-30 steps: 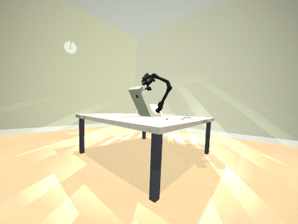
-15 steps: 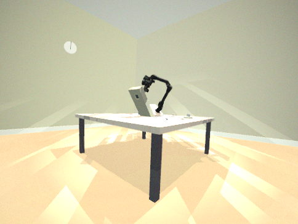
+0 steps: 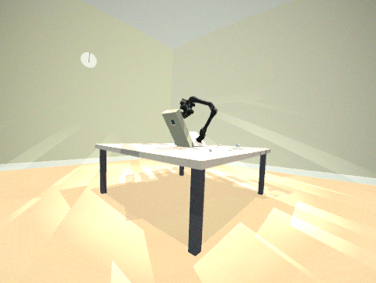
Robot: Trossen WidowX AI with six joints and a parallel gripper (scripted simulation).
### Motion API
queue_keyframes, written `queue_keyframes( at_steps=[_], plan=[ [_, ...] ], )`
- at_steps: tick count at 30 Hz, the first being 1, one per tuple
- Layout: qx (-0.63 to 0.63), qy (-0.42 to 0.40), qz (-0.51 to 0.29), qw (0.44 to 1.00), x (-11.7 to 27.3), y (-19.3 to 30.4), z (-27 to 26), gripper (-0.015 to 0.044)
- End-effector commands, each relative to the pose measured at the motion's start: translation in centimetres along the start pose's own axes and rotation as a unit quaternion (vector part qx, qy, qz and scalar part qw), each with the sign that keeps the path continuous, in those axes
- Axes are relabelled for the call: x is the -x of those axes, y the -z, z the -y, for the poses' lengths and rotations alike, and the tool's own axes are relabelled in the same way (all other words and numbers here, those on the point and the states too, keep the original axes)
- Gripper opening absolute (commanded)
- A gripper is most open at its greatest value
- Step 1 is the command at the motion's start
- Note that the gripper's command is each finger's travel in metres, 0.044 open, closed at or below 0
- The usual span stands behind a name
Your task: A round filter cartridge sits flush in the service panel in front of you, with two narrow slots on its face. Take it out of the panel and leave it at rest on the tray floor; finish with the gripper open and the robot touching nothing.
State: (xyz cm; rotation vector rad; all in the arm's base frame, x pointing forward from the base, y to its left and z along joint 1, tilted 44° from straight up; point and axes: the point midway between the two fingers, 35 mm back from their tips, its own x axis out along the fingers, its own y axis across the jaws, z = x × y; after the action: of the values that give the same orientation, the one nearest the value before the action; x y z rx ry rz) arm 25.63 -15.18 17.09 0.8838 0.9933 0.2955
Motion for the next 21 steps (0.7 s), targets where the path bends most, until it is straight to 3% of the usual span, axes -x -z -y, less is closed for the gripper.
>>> queue_keyframes(
  at_steps=[1, 21],
  plan=[
    [0.127, -0.004, -0.040, 0.991, -1.2, 2.0, 0.3, 0.0305],
    [0.127, -0.003, -0.040, 0.991, -3.5, 2.1, 0.3, 0.0305]
  ],
)
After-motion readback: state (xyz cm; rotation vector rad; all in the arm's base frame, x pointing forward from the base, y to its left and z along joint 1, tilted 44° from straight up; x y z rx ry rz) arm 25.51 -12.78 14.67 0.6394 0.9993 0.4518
